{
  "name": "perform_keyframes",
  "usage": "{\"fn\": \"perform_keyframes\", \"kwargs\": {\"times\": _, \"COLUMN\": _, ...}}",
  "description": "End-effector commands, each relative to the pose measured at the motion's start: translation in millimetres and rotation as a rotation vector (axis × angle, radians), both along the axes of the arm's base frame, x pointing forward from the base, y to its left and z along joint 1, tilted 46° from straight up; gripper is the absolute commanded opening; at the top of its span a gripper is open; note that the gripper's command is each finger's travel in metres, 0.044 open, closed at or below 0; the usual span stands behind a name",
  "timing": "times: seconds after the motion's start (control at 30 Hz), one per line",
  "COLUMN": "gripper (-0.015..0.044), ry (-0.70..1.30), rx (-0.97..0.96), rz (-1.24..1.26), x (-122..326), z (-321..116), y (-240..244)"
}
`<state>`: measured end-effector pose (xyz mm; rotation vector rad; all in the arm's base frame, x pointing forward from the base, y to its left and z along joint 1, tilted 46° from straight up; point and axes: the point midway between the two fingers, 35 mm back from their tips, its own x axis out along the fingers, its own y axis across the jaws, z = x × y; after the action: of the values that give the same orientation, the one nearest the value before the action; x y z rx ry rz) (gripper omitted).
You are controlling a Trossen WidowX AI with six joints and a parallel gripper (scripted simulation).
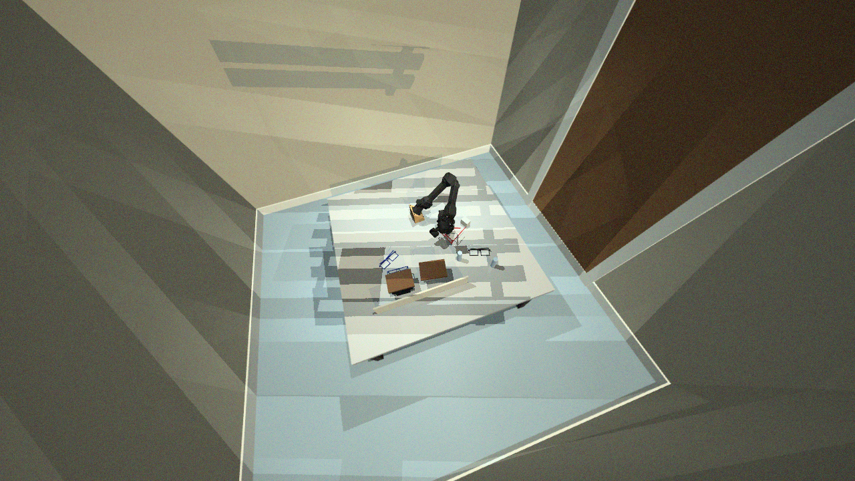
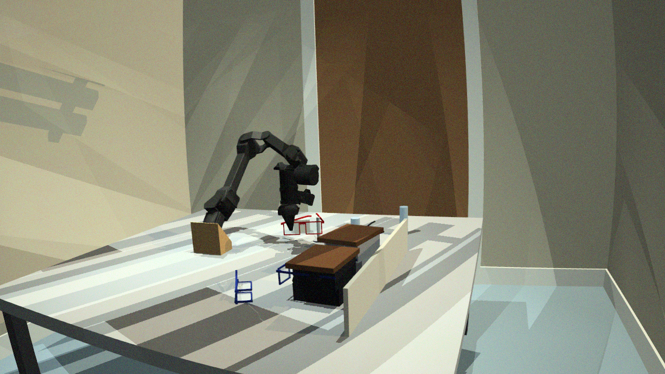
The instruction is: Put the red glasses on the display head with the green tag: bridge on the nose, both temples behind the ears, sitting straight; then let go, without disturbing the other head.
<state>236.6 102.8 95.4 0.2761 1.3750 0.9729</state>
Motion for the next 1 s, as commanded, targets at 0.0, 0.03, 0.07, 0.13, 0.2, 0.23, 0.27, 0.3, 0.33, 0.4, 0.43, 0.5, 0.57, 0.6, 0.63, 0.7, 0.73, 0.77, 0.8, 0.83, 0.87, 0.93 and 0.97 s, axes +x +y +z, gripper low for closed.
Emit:
{"fn": "perform_keyframes", "kwargs": {"times": 0.0, "gripper": 0.0, "ry": -0.005, "rx": -0.007, "rz": 0.0, "x": -2.9, "z": -1.3, "y": -2.9}}
{"fn": "perform_keyframes", "kwargs": {"times": 0.03, "gripper": 0.0, "ry": -0.005, "rx": -0.007, "rz": 0.0, "x": -3.5, "z": -1.6, "y": -3.2}}
{"fn": "perform_keyframes", "kwargs": {"times": 0.07, "gripper": 0.0, "ry": -0.005, "rx": -0.007, "rz": 0.0, "x": -4.0, "z": -1.9, "y": -3.5}}
{"fn": "perform_keyframes", "kwargs": {"times": 0.13, "gripper": 0.0, "ry": -0.005, "rx": -0.007, "rz": 0.0, "x": -5.0, "z": -2.4, "y": -4.2}}
{"fn": "perform_keyframes", "kwargs": {"times": 0.2, "gripper": 0.0, "ry": -0.004, "rx": -0.007, "rz": 0.0, "x": -6.0, "z": -2.8, "y": -4.7}}
{"fn": "perform_keyframes", "kwargs": {"times": 0.23, "gripper": 0.0, "ry": -0.004, "rx": -0.007, "rz": 0.0, "x": -6.6, "z": -3.1, "y": -5.1}}
{"fn": "perform_keyframes", "kwargs": {"times": 0.27, "gripper": 0.0, "ry": -0.004, "rx": -0.007, "rz": 0.0, "x": -7.0, "z": -3.3, "y": -5.3}}
{"fn": "perform_keyframes", "kwargs": {"times": 0.3, "gripper": 0.0, "ry": -0.004, "rx": -0.007, "rz": 0.0, "x": -7.4, "z": -3.5, "y": -5.5}}
{"fn": "perform_keyframes", "kwargs": {"times": 0.33, "gripper": 0.0, "ry": -0.004, "rx": -0.007, "rz": 0.0, "x": -7.7, "z": -3.6, "y": -5.7}}
{"fn": "perform_keyframes", "kwargs": {"times": 0.4, "gripper": 0.0, "ry": -0.004, "rx": -0.007, "rz": 0.0, "x": -8.1, "z": -3.8, "y": -5.9}}
{"fn": "perform_keyframes", "kwargs": {"times": 0.43, "gripper": 0.0, "ry": -0.004, "rx": -0.007, "rz": 0.0, "x": -8.5, "z": -3.9, "y": -6.1}}
{"fn": "perform_keyframes", "kwargs": {"times": 0.5, "gripper": 0.0, "ry": -0.004, "rx": -0.007, "rz": 0.0, "x": -9.1, "z": -4.1, "y": -6.5}}
{"fn": "perform_keyframes", "kwargs": {"times": 0.57, "gripper": 0.0, "ry": -0.004, "rx": -0.007, "rz": 0.0, "x": -9.8, "z": -4.4, "y": -6.8}}
{"fn": "perform_keyframes", "kwargs": {"times": 0.6, "gripper": 0.0, "ry": -0.004, "rx": -0.007, "rz": 0.0, "x": -10.1, "z": -4.5, "y": -6.9}}
{"fn": "perform_keyframes", "kwargs": {"times": 0.63, "gripper": 0.0, "ry": -0.004, "rx": -0.007, "rz": 0.0, "x": -10.4, "z": -4.6, "y": -7.1}}
{"fn": "perform_keyframes", "kwargs": {"times": 0.7, "gripper": 0.0, "ry": -0.004, "rx": -0.007, "rz": 0.0, "x": -10.7, "z": -4.7, "y": -7.2}}
{"fn": "perform_keyframes", "kwargs": {"times": 0.73, "gripper": 0.0, "ry": -0.004, "rx": -0.007, "rz": 0.0, "x": -10.7, "z": -4.7, "y": -7.2}}
{"fn": "perform_keyframes", "kwargs": {"times": 0.77, "gripper": 0.0, "ry": -0.004, "rx": -0.007, "rz": 0.0, "x": -10.6, "z": -4.7, "y": -7.2}}
{"fn": "perform_keyframes", "kwargs": {"times": 0.8, "gripper": 0.0, "ry": -0.004, "rx": -0.007, "rz": 0.0, "x": -10.4, "z": -4.6, "y": -7.1}}
{"fn": "perform_keyframes", "kwargs": {"times": 0.83, "gripper": 0.0, "ry": -0.004, "rx": -0.007, "rz": 0.0, "x": -10.2, "z": -4.5, "y": -7.0}}
{"fn": "perform_keyframes", "kwargs": {"times": 0.87, "gripper": 0.0, "ry": -0.004, "rx": -0.007, "rz": 0.0, "x": -9.9, "z": -4.4, "y": -6.8}}
{"fn": "perform_keyframes", "kwargs": {"times": 0.93, "gripper": 0.0, "ry": -0.004, "rx": -0.007, "rz": 0.0, "x": -9.0, "z": -4.2, "y": -6.5}}
{"fn": "perform_keyframes", "kwargs": {"times": 0.97, "gripper": 0.0, "ry": -0.004, "rx": -0.007, "rz": 0.0, "x": -8.5, "z": -4.0, "y": -6.2}}
